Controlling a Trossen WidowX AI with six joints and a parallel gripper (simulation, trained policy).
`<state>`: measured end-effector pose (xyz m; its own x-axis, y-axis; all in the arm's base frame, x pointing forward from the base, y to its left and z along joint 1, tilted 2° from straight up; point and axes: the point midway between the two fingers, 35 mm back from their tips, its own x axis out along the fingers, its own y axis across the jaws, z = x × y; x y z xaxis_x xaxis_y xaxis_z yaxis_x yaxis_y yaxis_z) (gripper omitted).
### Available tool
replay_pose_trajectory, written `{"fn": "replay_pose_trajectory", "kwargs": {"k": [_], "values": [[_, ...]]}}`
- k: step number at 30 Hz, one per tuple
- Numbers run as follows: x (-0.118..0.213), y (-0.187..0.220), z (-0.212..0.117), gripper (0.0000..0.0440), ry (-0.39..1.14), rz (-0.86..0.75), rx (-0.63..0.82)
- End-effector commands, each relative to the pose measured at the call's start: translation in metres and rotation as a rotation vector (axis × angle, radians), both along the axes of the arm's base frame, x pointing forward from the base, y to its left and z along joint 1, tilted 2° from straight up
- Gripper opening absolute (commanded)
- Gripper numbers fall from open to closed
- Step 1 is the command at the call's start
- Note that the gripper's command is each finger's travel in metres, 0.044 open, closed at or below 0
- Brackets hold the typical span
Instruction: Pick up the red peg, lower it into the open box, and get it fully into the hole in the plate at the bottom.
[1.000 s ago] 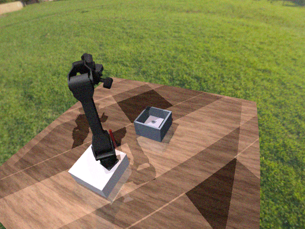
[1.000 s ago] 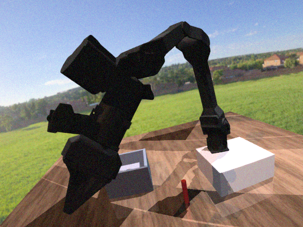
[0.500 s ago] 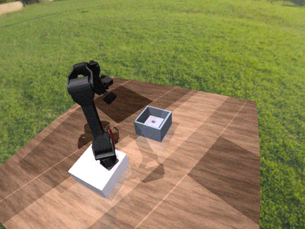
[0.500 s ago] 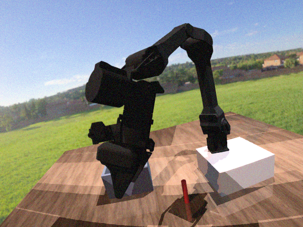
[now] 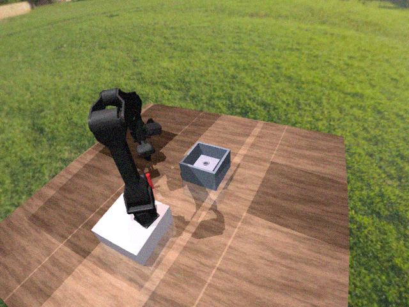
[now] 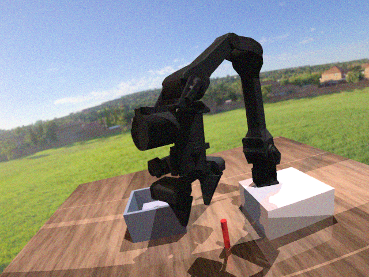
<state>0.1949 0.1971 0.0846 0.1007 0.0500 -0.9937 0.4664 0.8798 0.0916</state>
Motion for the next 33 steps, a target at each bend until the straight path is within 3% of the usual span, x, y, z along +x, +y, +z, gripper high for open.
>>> {"fn": "replay_pose_trajectory", "kwargs": {"k": [1, 11, 27, 30, 33], "values": [[-0.016, -0.021, -0.01, 0.0434, 0.072, -0.122, -0.043], [-0.033, -0.044, -0.039, 0.0427, 0.142, -0.297, -0.084], [-0.04, -0.045, -0.1, 0.0425, 0.121, -0.423, -0.029], [-0.042, -0.046, -0.107, 0.0404, 0.121, -0.443, -0.023], [-0.046, -0.047, -0.114, 0.0345, 0.133, -0.466, -0.023]]}}
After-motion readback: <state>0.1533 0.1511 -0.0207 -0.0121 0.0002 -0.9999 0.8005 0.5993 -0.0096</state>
